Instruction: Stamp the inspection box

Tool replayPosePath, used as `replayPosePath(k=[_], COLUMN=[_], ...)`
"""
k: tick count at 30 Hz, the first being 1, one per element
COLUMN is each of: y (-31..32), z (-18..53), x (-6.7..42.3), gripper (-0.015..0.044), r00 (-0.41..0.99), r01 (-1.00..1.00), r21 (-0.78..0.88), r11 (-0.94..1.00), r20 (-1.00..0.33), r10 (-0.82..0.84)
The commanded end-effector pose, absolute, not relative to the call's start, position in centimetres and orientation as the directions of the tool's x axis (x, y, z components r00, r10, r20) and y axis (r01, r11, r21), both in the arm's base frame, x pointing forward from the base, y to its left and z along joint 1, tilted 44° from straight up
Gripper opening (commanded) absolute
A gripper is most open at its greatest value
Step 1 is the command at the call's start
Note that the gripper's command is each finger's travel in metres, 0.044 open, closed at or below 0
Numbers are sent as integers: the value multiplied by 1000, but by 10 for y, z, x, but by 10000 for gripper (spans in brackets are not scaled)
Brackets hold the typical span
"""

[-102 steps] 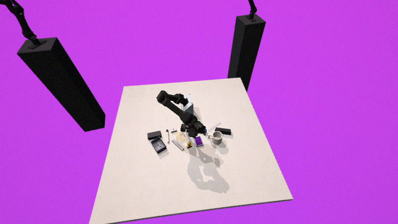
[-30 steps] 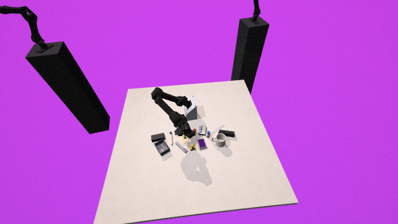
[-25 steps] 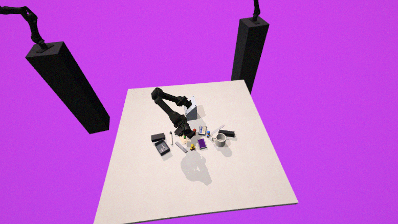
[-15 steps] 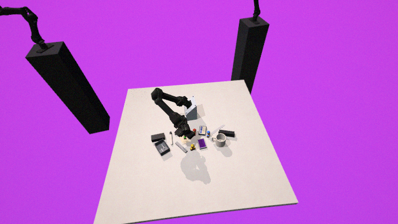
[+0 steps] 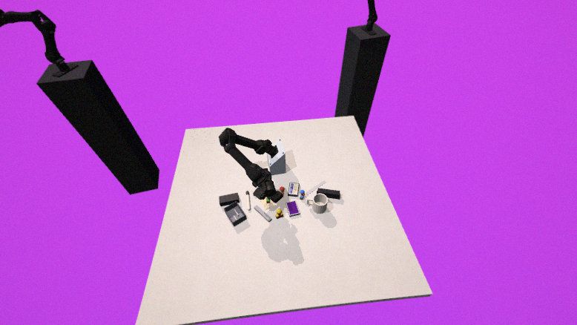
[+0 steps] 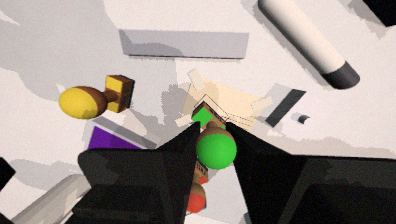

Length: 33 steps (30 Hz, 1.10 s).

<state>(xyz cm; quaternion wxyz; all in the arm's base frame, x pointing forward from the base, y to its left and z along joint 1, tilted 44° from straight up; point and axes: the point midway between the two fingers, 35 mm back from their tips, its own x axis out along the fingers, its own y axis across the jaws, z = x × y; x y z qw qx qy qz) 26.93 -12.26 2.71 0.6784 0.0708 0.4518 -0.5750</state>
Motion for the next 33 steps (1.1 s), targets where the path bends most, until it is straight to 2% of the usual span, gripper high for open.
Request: replayPosePath(k=[1,33], y=[-125,-136], z=[25,14], x=[267,264], gripper=[0,0], r00=[-73,-72], r01=[839,839], r21=[-433,-433], r11=[330,329], r20=[-691,-688], r10=[-719,-722])
